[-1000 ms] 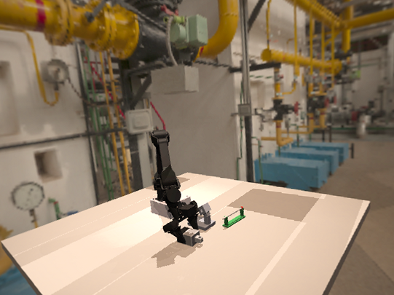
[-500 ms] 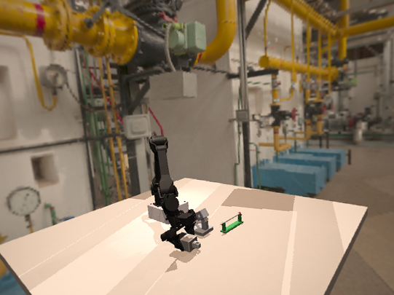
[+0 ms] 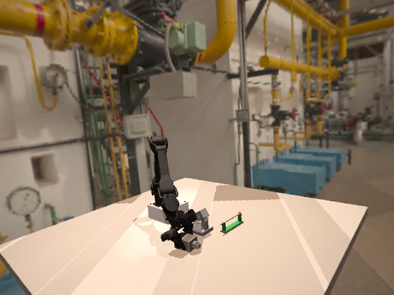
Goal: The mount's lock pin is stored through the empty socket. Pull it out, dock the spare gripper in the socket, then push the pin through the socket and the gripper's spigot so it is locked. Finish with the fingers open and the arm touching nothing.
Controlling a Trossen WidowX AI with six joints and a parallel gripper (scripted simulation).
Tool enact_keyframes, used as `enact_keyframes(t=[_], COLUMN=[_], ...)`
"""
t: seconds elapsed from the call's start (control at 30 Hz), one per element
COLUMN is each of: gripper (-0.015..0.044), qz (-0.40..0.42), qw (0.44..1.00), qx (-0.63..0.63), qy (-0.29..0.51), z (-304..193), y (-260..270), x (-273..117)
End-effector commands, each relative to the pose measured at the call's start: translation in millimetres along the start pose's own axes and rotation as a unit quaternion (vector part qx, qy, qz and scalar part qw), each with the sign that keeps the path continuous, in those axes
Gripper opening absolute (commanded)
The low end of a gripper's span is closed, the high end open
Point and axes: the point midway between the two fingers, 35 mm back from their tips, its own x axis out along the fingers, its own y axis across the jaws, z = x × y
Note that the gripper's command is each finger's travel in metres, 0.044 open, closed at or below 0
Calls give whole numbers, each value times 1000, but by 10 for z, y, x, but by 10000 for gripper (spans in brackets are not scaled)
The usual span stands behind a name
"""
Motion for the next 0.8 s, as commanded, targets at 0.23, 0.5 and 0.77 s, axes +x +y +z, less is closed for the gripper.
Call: enact_keyframes(t=[0.23,0.5,0.77], gripper=[0,0,0], qz=[0,0,0], qw=[1000,1000,1000], qx=[2,2,2], qy=[0,0,0], z=[230,428,584], y=[-42,-42,-1], x=[-305,-647,-1016])
